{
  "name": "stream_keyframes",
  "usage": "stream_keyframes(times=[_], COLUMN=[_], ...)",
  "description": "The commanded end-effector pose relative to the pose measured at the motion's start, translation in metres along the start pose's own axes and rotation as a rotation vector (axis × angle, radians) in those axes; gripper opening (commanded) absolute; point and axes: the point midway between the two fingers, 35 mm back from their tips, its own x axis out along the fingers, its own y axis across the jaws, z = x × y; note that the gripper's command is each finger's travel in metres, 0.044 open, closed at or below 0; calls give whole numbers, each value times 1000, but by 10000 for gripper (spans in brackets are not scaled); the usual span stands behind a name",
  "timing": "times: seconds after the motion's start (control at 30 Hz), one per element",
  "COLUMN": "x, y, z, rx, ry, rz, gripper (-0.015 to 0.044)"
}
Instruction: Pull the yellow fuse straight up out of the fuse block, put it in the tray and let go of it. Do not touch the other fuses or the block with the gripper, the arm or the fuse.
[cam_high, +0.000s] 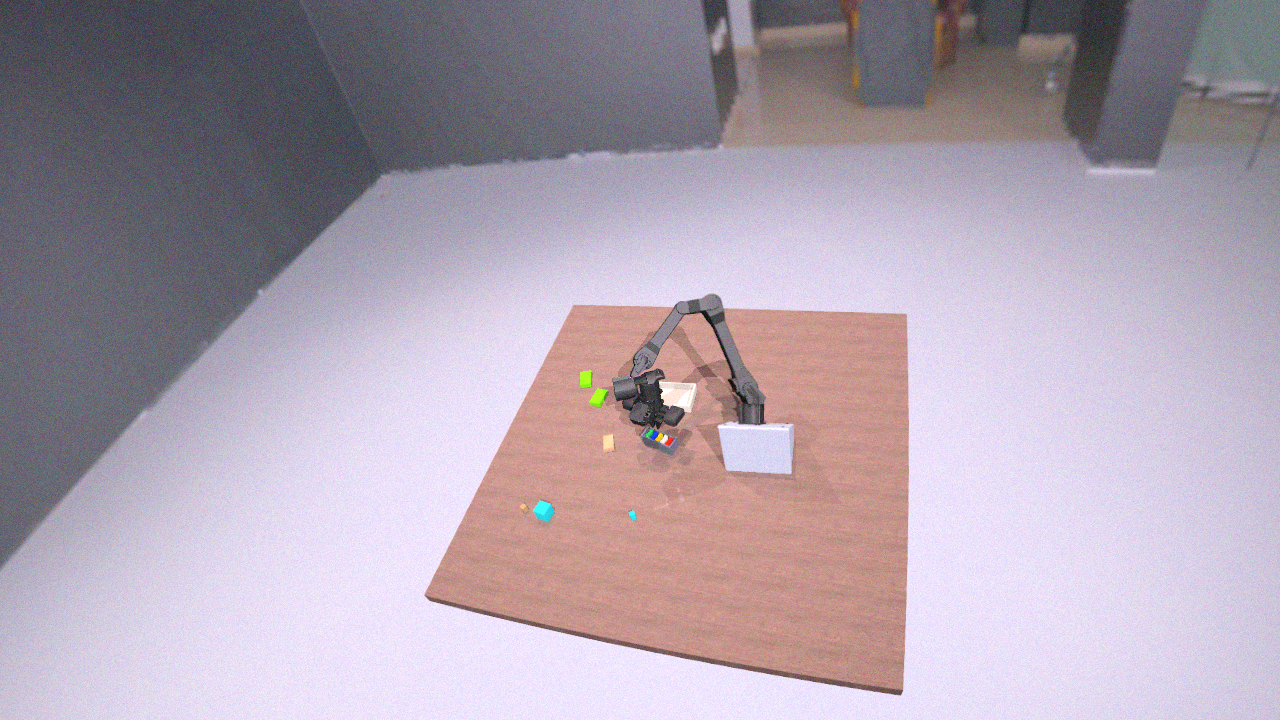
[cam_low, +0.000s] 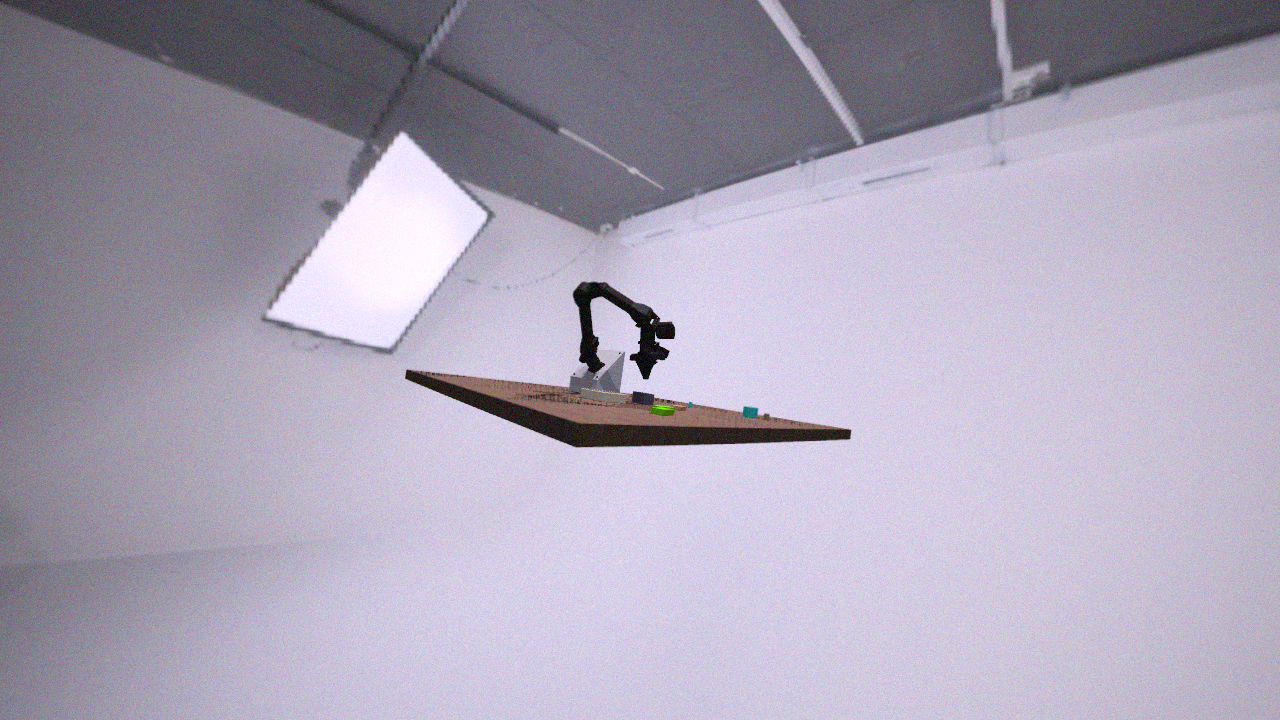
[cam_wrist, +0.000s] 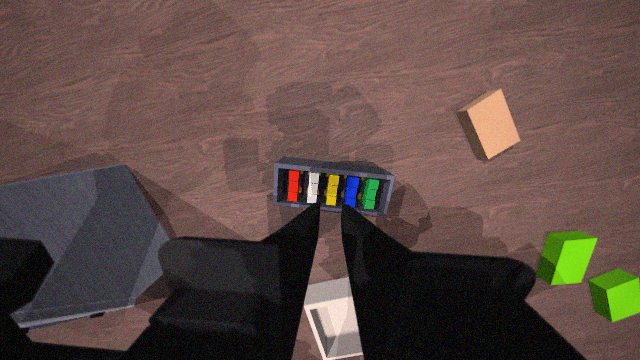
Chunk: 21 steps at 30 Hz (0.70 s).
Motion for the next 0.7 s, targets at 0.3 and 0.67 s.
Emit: stream_keyframes(times=[0.3, 0.67], x=[19, 30], y=[-4, -5], z=[-6, -6], rx=[63, 63], ry=[85, 85], rz=[35, 35], gripper=[68, 68])
